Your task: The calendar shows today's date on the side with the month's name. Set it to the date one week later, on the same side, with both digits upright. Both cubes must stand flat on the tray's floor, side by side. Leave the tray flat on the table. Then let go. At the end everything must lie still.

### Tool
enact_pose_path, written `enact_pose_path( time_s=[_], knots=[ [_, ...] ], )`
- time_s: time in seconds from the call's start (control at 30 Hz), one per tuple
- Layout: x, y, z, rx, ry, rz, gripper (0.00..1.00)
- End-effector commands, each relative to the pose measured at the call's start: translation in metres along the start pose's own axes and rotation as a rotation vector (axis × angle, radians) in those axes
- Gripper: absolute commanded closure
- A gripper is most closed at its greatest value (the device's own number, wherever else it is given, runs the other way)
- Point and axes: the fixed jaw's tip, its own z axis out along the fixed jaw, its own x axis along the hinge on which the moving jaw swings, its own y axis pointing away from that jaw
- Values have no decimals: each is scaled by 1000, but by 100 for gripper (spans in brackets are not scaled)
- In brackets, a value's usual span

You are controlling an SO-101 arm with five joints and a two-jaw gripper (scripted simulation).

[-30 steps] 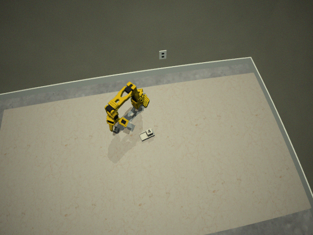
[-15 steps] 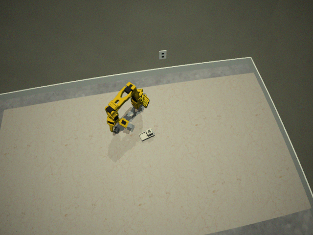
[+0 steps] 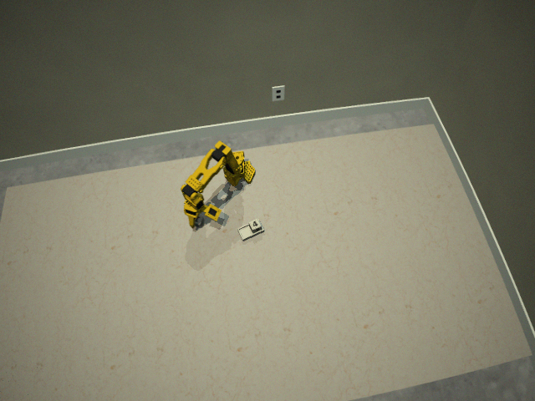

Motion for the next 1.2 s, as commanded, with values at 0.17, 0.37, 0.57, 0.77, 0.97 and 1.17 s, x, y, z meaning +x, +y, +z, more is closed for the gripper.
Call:
enact_pose_path(
  time_s=[0.17,0.37,0.57,0.77,0.97,1.17],
  knots=[
    [2,-3,5,28,9,-5,65],
    [2,-2,9,28,9,-5,65],
    [2,-2,9,28,9,-5,65],
    [2,-2,9,28,9,-5,65],
    [2,-3,9,28,9,-5,67],
    [2,-4,9,28,9,-5,69]
  ],
)
